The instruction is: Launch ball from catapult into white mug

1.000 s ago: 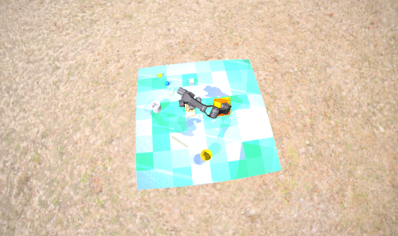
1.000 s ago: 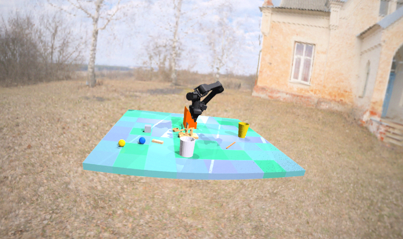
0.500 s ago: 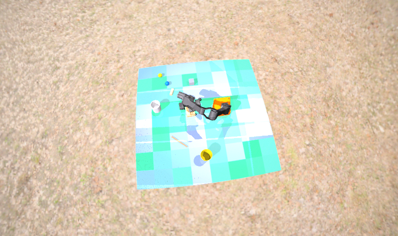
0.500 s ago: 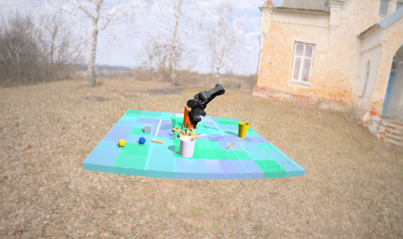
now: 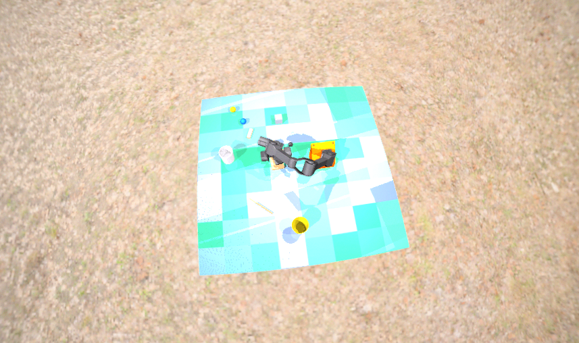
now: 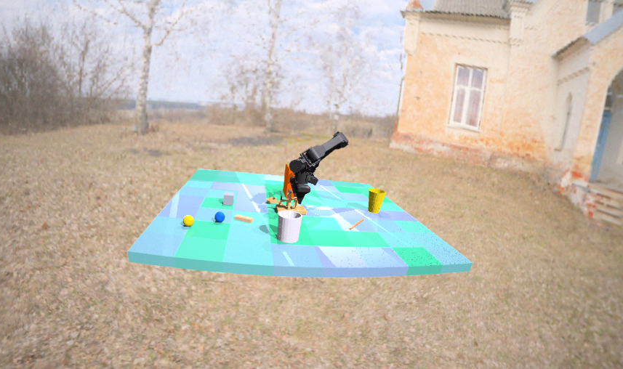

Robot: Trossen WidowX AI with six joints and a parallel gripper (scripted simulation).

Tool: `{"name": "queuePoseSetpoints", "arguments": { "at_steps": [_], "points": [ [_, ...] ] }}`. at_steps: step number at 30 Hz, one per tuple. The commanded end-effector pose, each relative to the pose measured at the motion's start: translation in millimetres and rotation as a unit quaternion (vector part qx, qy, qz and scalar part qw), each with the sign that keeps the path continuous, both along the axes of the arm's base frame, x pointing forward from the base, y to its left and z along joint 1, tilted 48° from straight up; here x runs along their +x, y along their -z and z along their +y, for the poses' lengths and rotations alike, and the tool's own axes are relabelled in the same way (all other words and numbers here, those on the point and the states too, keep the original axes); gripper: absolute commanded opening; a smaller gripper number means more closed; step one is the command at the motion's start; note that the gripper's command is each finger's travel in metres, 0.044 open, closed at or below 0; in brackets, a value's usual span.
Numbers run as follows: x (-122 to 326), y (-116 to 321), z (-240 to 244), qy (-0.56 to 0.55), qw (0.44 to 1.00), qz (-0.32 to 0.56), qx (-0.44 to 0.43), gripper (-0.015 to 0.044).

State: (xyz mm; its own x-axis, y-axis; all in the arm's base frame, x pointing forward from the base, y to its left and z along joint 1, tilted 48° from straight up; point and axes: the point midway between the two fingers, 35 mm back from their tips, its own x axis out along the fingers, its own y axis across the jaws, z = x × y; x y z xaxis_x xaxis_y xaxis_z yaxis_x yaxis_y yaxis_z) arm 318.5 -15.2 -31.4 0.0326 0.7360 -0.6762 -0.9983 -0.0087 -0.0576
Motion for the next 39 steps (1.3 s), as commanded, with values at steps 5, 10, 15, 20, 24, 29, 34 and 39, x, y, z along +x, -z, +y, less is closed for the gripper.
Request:
{"name": "queuePoseSetpoints", "arguments": {
  "at_steps": [5, 10, 15, 20, 24, 29, 34, 39],
  "points": [
    [-2.3, 8.6, 10.5, 0.001, 1.000, 0.004, 0.004, 0.0440],
    [-2.6, 13.7, 16.6, 0.001, 1.000, 0.004, 0.004, 0.0440],
    [-0.5, 14.0, 17.0, -0.001, 1.000, 0.000, 0.002, 0.0414],
    [-0.5, 14.0, 17.0, -0.001, 1.000, 0.000, 0.002, 0.0282],
    [-0.5, 14.0, 17.0, -0.001, 1.000, 0.000, 0.002, 0.0177],
    [-0.5, 14.0, 17.0, -0.001, 1.000, 0.000, 0.002, 0.0144],
    [-0.8, -1.9, -2.0, 0.000, 1.000, 0.002, 0.000, 0.0052],
    [-3.1, -19.2, -20.4, 0.001, 1.000, 0.006, 0.001, 0.0000]
  ]
}}
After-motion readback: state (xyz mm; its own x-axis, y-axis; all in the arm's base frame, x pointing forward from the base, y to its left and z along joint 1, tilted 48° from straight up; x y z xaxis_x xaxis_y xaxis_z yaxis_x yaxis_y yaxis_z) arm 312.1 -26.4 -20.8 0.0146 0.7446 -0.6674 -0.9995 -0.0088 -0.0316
